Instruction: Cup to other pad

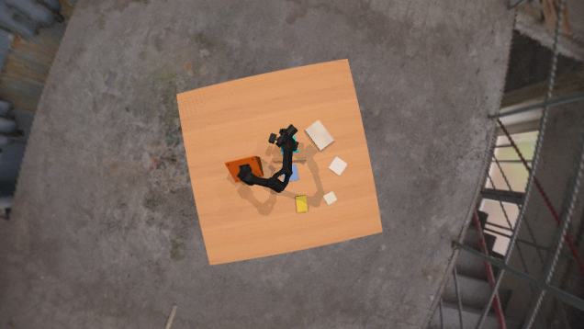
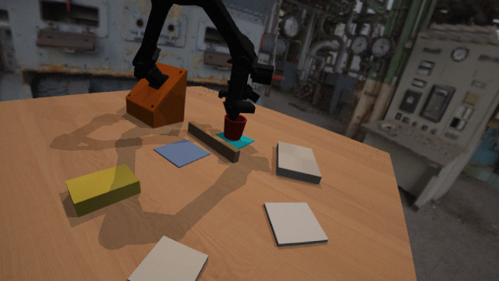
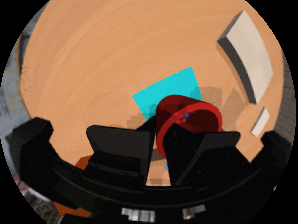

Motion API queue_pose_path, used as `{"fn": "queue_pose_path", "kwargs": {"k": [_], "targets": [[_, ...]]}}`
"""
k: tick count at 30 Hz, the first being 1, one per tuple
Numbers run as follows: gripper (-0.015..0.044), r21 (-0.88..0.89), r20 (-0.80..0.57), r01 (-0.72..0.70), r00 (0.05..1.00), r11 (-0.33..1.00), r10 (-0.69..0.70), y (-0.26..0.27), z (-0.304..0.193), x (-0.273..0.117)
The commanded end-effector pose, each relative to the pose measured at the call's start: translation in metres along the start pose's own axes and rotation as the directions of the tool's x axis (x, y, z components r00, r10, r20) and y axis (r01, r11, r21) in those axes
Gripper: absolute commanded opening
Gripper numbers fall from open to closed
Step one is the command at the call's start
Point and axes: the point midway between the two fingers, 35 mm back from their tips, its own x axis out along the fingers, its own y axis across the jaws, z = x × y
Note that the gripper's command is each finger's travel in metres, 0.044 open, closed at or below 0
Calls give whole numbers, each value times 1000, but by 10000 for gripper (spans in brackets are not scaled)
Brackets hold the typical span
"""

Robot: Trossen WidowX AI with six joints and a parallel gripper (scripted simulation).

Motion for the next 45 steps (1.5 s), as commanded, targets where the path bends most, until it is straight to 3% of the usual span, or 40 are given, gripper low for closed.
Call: {"fn": "queue_pose_path", "kwargs": {"k": [1,4,9,45], "targets": [[0,1,1,1,1000,1000,-1,0,0,-1],[0,1,1,1,1000,1000,-1,0,0,-1],[128,1,1,1,1000,1000,-1,0,0,-1],[128,-7,1,3,1000,1000,-3,3,-1,-50]]}}
